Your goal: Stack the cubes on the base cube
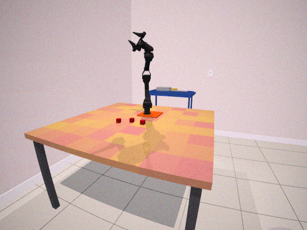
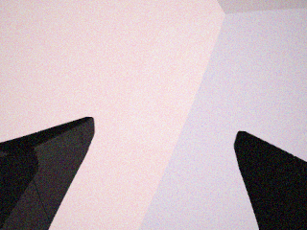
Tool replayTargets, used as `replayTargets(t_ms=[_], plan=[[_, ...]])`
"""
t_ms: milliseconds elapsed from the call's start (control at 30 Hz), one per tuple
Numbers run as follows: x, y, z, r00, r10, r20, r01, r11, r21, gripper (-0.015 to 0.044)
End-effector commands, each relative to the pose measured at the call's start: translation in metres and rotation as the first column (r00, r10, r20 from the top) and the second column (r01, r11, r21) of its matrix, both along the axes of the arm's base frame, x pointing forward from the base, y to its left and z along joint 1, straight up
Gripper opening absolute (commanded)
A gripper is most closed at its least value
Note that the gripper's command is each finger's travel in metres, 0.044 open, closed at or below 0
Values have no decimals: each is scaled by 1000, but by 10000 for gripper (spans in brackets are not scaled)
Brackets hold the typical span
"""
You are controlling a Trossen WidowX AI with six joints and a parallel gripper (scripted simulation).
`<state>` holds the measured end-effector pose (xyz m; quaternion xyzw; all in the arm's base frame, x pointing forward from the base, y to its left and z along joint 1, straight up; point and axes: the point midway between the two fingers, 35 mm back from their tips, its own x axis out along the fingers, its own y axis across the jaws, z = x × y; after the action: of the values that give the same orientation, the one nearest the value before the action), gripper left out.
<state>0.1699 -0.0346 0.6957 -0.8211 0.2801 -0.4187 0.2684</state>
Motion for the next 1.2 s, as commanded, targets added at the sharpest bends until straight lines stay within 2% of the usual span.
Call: replayTargets(t_ms=[0, 133, 267, 400, 500, 600, 733, 867, 1033, 1167], plan=[[2, 1, 0, 1000, -4, -9, 4, 1000, -11, 374], [38, 25, -4, 976, -106, -188, 60, 970, -237, 269], [85, 51, -21, 897, -254, -362, 47, 869, -493, 265], [133, 71, -52, 776, -409, -481, -52, 718, -694, 265], [168, 82, -85, 669, -520, -531, -173, 586, -791, 265], [198, 88, -124, 559, -619, -551, -322, 451, -833, 265], [230, 90, -185, 420, -729, -541, -539, 279, -795, 265], [249, 85, -252, 302, -810, -503, -743, 131, -657, 265], [251, 72, -339, 191, -873, -448, -928, -12, -372, 265], [235, 59, -404, 128, -899, -420, -991, -98, -93, 265]])
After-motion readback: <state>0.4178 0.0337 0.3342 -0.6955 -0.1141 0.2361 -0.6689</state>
